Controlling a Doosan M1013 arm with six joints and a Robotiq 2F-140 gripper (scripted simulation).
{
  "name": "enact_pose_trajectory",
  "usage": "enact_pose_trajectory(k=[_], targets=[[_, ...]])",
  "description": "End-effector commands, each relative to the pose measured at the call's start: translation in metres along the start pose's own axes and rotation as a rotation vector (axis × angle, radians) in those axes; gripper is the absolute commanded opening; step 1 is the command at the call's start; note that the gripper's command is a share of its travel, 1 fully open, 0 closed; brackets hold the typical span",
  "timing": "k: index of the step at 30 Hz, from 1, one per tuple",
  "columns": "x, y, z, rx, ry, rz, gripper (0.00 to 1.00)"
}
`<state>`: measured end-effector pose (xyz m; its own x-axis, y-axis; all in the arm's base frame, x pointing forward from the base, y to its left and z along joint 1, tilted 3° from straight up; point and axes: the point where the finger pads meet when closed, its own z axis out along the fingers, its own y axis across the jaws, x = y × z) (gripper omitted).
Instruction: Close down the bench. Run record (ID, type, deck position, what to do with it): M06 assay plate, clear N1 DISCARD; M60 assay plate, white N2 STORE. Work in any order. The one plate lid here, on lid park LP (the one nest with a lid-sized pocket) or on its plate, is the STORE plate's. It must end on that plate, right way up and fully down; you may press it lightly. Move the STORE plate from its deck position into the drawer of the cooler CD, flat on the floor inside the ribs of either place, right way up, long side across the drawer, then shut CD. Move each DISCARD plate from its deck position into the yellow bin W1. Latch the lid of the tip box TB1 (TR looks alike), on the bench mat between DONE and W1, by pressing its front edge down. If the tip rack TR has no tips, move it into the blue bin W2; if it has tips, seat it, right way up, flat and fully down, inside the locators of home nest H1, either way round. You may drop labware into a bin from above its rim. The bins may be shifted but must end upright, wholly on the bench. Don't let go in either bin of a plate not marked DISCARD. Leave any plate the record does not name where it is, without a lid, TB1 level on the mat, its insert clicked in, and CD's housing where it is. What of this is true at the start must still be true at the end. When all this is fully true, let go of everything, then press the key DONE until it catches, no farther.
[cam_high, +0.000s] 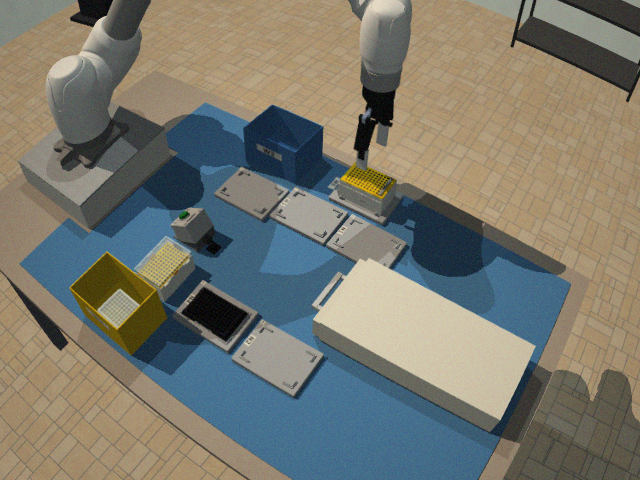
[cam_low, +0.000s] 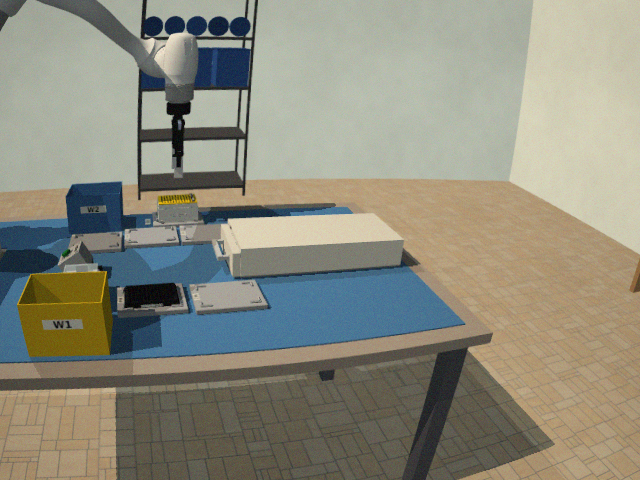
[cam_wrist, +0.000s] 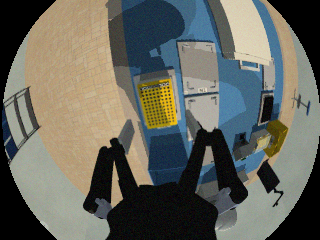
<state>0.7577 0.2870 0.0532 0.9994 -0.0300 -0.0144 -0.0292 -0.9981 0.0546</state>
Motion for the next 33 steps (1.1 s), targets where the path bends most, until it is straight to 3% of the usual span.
enact_pose_trajectory(k=[1,8,33], targets=[[0.000,0.000,-0.003,0.000,0.000,0.000,0.66],[0.000,0.000,-0.007,0.000,0.000,0.000,0.66],[-0.057,0.062,-0.011,0.000,0.000,0.030,0.56]])
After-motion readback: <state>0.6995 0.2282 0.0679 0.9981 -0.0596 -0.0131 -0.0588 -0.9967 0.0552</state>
